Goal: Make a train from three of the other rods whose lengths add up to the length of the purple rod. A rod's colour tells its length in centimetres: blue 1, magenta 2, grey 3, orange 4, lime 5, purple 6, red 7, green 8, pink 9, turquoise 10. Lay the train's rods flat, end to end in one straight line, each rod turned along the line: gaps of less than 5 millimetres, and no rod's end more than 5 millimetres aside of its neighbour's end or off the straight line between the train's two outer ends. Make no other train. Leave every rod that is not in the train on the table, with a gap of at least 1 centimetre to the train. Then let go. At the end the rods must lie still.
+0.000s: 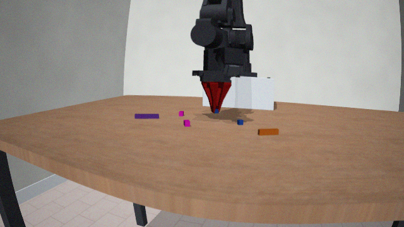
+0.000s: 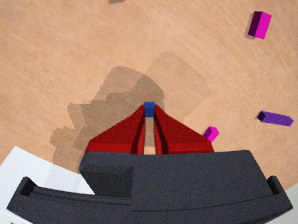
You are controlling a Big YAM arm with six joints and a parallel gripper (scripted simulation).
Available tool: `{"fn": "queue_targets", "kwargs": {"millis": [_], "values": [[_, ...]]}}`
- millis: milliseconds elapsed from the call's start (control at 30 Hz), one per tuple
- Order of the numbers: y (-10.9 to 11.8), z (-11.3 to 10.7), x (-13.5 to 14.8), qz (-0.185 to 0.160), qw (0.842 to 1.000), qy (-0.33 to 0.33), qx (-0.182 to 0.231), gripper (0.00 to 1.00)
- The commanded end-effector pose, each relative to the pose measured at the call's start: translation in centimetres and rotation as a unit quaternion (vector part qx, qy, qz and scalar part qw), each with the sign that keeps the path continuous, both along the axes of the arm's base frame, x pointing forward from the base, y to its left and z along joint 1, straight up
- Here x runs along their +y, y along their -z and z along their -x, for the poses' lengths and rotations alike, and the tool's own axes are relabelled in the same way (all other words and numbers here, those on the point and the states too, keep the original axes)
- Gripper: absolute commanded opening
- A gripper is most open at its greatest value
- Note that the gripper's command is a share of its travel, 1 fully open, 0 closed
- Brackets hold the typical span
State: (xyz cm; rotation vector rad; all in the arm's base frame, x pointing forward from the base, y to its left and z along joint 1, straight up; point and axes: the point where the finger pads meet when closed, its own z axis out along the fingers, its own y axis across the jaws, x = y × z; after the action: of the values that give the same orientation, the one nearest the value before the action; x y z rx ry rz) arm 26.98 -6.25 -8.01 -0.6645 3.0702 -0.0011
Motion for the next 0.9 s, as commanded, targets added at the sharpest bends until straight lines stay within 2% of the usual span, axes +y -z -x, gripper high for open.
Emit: {"fn": "queue_targets", "kwargs": {"millis": [0,233,367,467,600,667,800,867], "values": [[-2.7,-2.2,-0.9,0.004,1.000,-0.001,-0.024,0.04],[-8.3,-2.4,-0.9,0.005,1.000,0.000,-0.028,0.04],[-10.5,-2.4,-0.9,0.005,1.000,0.000,-0.030,0.04],[-10.8,-2.4,-0.9,0.005,1.000,0.000,-0.030,0.04],[-9.5,-0.9,-0.5,-0.001,1.000,-0.001,-0.003,0.04],[-10.2,-1.2,-0.6,0.002,1.000,-0.001,-0.016,0.04],[-9.9,-1.4,-0.3,0.001,1.000,-0.006,-0.012,0.04],[-10.2,-3.0,1.0,0.001,0.999,-0.037,-0.017,0.04]]}}
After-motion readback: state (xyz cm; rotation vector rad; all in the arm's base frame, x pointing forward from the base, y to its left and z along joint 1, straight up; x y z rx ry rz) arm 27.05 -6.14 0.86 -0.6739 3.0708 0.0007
